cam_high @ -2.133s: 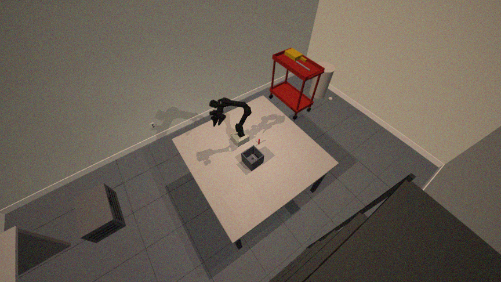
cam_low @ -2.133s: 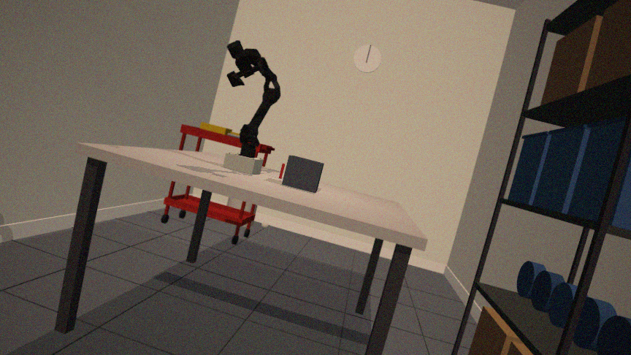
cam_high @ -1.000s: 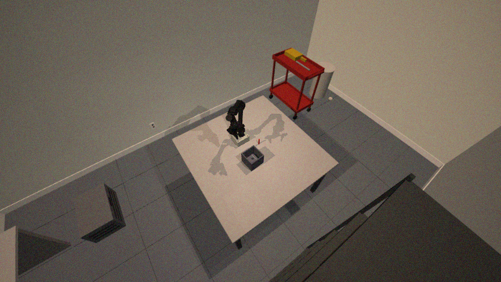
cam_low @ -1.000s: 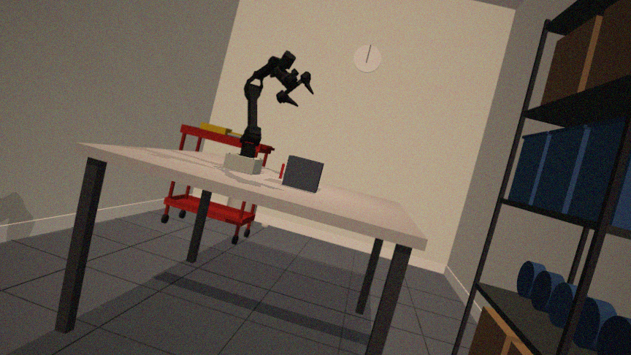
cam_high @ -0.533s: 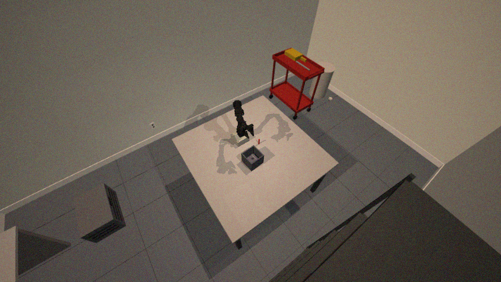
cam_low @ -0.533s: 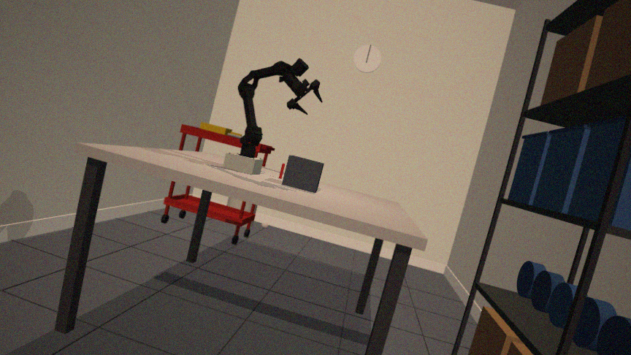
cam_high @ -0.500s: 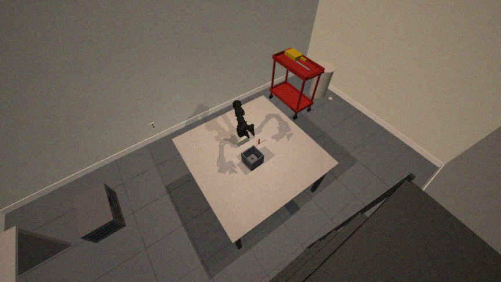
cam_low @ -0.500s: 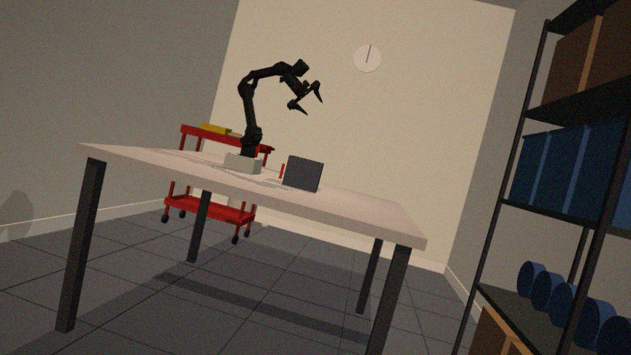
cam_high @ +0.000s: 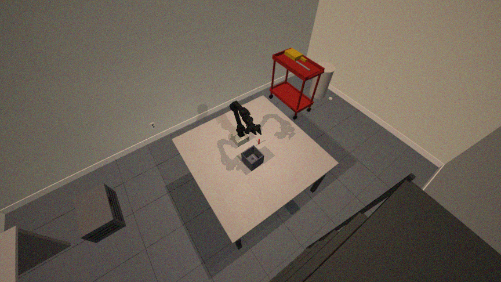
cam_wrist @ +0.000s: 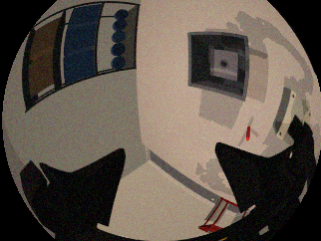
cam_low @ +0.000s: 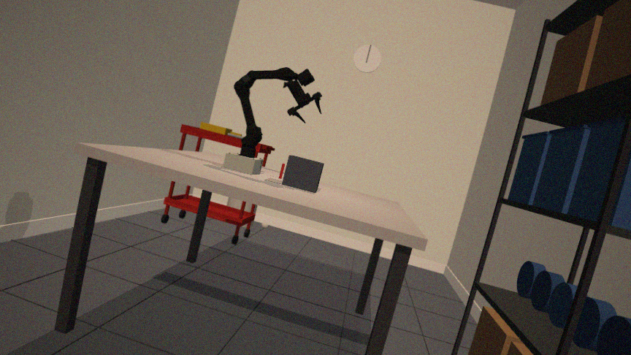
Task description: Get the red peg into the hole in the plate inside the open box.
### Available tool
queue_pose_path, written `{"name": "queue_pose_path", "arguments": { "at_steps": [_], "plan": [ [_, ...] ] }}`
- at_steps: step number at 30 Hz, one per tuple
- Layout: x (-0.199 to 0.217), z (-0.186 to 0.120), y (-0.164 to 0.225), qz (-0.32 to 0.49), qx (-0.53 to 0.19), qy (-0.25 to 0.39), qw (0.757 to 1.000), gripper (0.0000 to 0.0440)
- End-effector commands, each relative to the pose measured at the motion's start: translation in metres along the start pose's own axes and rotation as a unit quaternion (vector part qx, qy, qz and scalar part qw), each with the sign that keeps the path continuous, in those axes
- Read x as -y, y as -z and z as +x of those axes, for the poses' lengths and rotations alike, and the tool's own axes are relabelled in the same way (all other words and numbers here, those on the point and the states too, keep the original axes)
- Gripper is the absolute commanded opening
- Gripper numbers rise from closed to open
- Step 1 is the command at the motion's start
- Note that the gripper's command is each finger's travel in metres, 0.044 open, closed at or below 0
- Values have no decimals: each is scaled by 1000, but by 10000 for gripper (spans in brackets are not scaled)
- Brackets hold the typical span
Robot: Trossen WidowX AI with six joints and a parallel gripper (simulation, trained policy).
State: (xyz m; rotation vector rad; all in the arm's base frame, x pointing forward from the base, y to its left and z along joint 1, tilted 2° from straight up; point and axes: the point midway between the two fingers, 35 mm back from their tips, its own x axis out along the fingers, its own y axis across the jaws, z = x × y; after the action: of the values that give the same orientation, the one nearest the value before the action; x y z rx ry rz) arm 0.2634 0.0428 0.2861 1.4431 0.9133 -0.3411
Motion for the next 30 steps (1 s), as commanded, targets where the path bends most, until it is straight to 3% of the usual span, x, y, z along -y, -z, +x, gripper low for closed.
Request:
{"name": "queue_pose_path", "arguments": {
  "at_steps": [1,15,30],
  "plan": [
    [11,9,13,21,-16,26,999,434],
    [63,36,65,100,-59,153,981,426],
    [123,57,99,142,-36,288,946,430]
  ]
}}
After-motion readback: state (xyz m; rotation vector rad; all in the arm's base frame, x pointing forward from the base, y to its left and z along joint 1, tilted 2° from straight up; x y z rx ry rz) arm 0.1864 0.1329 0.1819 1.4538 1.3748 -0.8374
